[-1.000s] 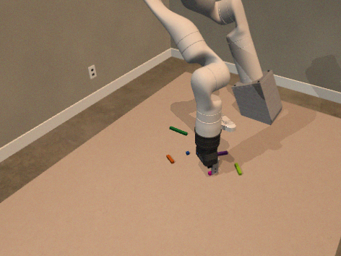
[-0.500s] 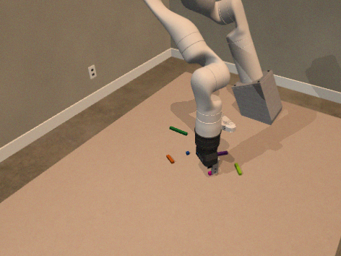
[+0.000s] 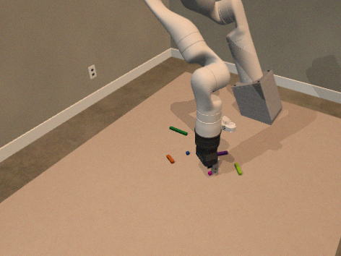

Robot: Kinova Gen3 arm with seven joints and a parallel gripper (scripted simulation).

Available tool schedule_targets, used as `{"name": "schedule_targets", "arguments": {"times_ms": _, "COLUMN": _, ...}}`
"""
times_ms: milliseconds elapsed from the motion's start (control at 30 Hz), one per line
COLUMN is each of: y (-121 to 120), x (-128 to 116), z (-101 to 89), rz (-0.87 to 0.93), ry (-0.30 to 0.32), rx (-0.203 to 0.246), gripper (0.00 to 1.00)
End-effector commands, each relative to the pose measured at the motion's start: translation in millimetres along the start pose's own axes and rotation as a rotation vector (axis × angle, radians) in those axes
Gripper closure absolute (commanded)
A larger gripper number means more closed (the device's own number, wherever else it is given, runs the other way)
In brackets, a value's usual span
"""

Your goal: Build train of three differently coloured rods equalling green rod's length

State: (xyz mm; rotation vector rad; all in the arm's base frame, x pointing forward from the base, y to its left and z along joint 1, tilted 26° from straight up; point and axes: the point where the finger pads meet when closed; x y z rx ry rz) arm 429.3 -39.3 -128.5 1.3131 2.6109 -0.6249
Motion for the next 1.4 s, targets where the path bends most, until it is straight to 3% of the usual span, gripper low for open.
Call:
{"name": "schedule_targets", "arguments": {"times_ms": 0, "y": 0.8, "x": -0.2, "z": -0.9, "rz": 0.000, "ry": -0.001, "rx": -0.002, "gripper": 0.46}}
{"name": "schedule_targets", "arguments": {"times_ms": 633, "y": 0.8, "x": -0.2, "z": 0.1, "rz": 0.000, "ry": -0.001, "rx": -0.002, "gripper": 0.46}}
{"name": "schedule_targets", "arguments": {"times_ms": 1367, "y": 0.8, "x": -0.3, "z": 15.8, "rz": 0.000, "ry": -0.001, "rx": -0.002, "gripper": 0.46}}
Point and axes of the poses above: the point where the finger pads meet when closed, its own z axis out along the fingers, its own y axis across the jaws, x = y × z, and after that the axes turned 15 degrees about z, right-handed
